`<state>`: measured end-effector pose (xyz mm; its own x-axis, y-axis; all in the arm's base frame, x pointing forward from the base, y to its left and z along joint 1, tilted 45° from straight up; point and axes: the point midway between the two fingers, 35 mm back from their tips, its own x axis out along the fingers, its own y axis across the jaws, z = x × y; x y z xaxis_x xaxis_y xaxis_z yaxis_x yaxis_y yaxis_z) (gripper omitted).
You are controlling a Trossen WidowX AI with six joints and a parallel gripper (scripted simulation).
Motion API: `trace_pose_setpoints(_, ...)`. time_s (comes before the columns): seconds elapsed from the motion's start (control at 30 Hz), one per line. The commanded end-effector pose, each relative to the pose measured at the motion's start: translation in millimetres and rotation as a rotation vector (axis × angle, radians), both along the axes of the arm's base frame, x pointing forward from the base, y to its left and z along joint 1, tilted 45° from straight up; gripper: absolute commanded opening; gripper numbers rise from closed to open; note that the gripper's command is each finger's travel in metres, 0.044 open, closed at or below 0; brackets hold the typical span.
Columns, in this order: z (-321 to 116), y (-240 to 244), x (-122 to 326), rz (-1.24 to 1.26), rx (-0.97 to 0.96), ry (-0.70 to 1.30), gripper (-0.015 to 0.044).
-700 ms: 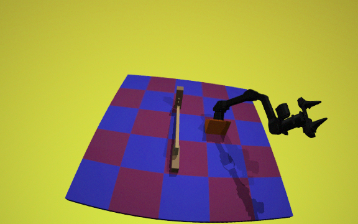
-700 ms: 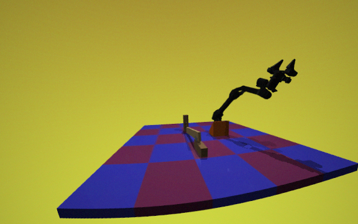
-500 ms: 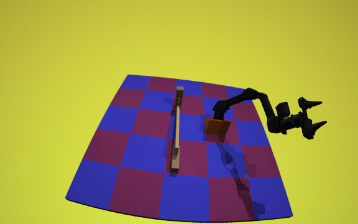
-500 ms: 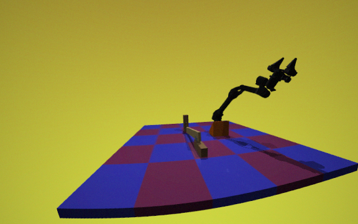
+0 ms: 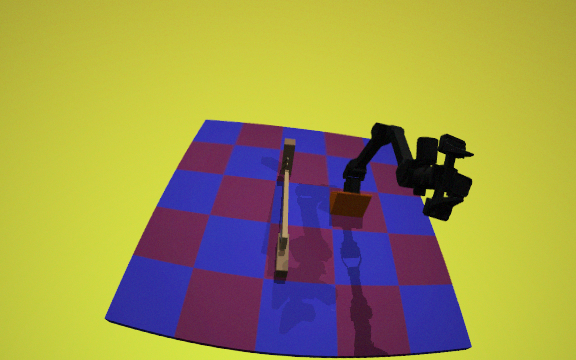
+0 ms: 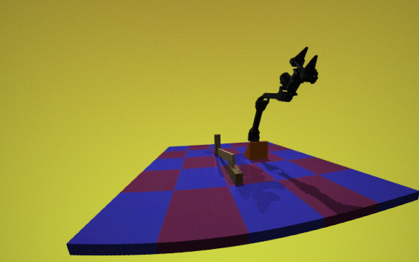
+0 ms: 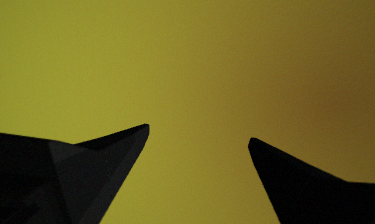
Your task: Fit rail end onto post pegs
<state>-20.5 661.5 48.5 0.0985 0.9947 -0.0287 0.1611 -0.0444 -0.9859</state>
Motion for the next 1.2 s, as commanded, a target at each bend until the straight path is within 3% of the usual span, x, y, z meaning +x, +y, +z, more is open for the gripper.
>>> trace_pose_setpoints(0.0,-9.4,-11.0,74.2,-0.151,-0.123,0.038,0.0440)
trace_pose_setpoints(0.3,-30.8,-72.0,214.2,-0.474,-0.366,0.132,0.0440)
trace_pose_setpoints(0.63,-47.1,-197.6,332.9,-0.843,-0.637,0.260,0.0440)
trace_pose_setpoints(0.9,-49.8,-327.0,385.6,-1.141,-0.853,0.384,0.0440)
trace_pose_setpoints(1.17,-39.8,-466.3,394.7,-1.428,-1.079,0.525,0.0440)
